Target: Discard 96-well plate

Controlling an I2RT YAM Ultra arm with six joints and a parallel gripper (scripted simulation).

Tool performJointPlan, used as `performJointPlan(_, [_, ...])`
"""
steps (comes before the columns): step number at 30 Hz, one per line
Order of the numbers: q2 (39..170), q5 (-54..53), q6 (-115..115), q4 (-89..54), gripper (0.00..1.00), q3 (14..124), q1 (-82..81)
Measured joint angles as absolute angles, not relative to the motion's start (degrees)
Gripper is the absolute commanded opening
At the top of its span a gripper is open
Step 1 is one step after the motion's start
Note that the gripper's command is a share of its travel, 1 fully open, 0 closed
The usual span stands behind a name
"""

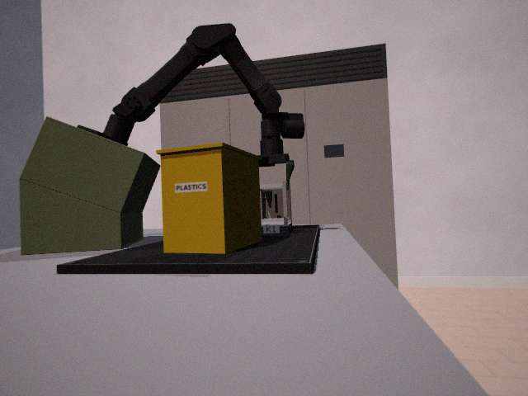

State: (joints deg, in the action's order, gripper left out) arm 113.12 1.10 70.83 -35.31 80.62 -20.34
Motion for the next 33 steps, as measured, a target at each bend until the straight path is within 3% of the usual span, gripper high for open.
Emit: performJointPlan(33, [107.0,1.1,70.7,-43.8,0.00,82.4,-20.4])
